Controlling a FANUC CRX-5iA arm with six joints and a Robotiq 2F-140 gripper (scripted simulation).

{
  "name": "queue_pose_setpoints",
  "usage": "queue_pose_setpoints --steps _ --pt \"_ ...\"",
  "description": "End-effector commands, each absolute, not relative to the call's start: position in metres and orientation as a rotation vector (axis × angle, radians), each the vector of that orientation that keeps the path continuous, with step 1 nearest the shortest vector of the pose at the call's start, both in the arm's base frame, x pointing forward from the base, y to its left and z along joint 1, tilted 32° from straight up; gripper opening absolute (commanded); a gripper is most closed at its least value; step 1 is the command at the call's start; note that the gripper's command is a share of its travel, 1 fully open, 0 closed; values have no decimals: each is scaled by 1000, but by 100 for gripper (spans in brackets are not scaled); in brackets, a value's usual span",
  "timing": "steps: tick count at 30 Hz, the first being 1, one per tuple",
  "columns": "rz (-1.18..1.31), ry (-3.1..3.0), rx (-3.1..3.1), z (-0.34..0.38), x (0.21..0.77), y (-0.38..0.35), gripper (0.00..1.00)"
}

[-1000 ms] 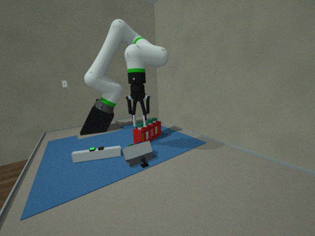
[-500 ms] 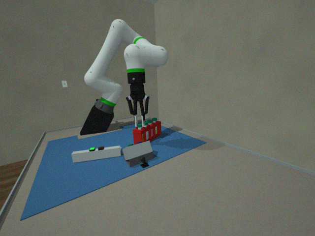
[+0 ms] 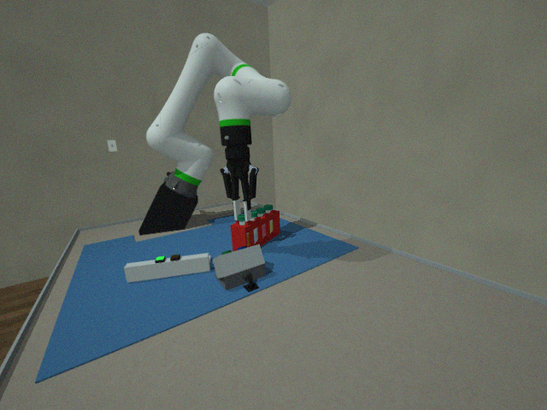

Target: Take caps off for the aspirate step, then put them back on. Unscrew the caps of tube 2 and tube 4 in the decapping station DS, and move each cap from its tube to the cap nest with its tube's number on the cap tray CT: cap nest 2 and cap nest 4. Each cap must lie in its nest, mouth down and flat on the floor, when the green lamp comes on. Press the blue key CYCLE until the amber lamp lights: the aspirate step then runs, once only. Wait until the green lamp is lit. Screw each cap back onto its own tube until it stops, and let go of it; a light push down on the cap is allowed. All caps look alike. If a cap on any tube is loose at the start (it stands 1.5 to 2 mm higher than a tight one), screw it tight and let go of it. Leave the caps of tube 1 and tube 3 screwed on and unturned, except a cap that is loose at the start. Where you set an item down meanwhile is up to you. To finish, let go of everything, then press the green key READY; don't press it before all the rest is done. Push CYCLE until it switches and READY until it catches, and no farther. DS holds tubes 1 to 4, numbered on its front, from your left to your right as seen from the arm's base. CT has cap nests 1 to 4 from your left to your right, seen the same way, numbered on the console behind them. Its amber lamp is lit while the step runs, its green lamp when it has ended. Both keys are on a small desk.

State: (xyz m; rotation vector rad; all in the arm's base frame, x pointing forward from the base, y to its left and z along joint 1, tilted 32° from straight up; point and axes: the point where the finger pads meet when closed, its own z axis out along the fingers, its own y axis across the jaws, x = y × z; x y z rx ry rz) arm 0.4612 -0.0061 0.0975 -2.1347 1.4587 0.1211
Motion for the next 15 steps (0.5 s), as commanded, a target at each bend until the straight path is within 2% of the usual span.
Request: queue_pose_setpoints --steps 1,15 --pt "182 1653 -2007 98 462 -6 0" --pt "295 1965 -1732 97 462 -5 0"
